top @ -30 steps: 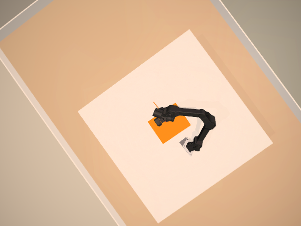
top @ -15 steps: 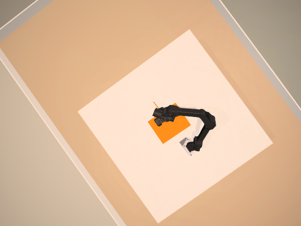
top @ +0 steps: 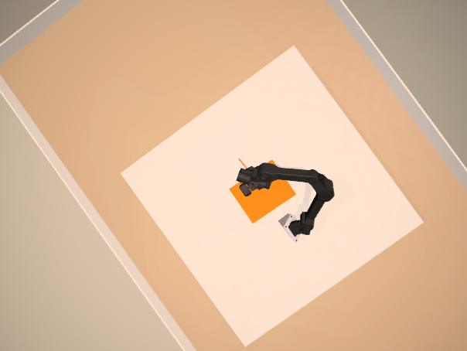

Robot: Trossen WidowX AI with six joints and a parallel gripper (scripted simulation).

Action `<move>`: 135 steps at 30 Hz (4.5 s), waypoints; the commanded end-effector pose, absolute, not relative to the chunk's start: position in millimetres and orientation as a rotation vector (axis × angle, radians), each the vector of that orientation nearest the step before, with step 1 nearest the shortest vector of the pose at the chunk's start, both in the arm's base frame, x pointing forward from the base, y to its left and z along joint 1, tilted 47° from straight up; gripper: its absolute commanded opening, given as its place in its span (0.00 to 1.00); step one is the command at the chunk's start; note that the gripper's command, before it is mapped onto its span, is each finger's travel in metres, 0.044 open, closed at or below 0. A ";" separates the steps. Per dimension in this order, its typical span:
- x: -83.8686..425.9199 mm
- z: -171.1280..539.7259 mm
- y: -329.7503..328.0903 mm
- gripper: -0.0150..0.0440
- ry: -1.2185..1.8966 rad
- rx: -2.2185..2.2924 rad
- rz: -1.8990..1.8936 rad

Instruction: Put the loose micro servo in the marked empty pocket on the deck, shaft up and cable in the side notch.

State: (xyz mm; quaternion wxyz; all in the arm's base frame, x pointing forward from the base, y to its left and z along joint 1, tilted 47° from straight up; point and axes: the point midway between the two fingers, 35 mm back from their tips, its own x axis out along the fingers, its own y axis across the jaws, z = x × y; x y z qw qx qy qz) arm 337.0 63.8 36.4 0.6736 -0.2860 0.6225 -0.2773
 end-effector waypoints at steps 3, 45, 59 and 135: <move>337.7 39.0 67.4 0.25 1.398 -0.636 -0.623; 340.9 17.8 44.9 0.25 1.397 -0.636 -0.624; 341.9 8.3 34.6 0.25 1.397 -0.637 -0.625; 227.5 88.9 133.3 1.00 1.427 -0.728 -0.564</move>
